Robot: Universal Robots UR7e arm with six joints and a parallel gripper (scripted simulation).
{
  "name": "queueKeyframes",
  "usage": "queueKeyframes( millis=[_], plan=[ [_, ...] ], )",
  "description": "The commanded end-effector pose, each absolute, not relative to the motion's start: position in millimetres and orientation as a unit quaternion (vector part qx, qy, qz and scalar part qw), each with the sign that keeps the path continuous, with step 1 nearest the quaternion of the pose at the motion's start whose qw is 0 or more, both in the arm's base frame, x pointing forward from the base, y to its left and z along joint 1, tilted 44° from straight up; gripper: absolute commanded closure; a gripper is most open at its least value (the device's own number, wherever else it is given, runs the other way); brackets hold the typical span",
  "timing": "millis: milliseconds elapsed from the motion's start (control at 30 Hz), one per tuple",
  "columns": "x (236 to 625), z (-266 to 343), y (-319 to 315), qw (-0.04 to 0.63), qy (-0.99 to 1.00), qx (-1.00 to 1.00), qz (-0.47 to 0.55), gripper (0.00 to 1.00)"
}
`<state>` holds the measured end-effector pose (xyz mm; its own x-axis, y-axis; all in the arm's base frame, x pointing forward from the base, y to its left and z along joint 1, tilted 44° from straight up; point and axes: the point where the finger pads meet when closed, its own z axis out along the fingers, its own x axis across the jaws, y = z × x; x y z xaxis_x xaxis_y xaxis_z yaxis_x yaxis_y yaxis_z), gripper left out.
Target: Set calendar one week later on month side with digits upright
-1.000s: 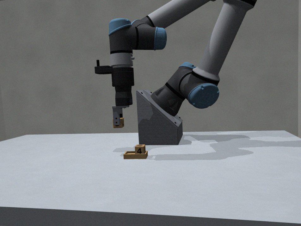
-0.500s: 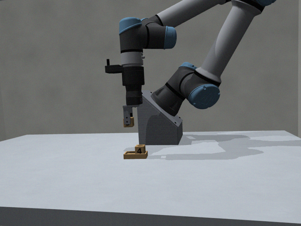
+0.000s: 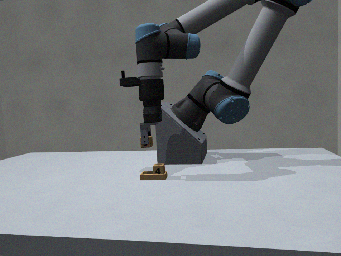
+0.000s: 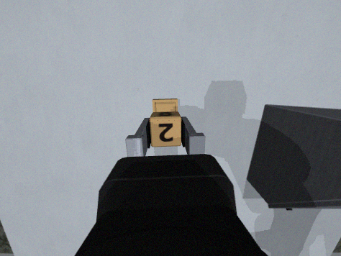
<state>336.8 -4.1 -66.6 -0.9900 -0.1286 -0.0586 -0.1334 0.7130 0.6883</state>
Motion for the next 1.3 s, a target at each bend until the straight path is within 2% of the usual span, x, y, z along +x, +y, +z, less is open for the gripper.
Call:
queueKeyframes(
  millis=[0, 533, 1267],
  plan=[
    [335.6, -78.6, 8.6, 0.003, 0.925, -0.071, 0.373, 0.4],
    [334.1, -103.5, 32.8, 0.003, 0.925, -0.071, 0.373, 0.4],
    [335.4, -104.6, 32.5, 0.004, 0.926, -0.071, 0.372, 0.4]
  ],
)
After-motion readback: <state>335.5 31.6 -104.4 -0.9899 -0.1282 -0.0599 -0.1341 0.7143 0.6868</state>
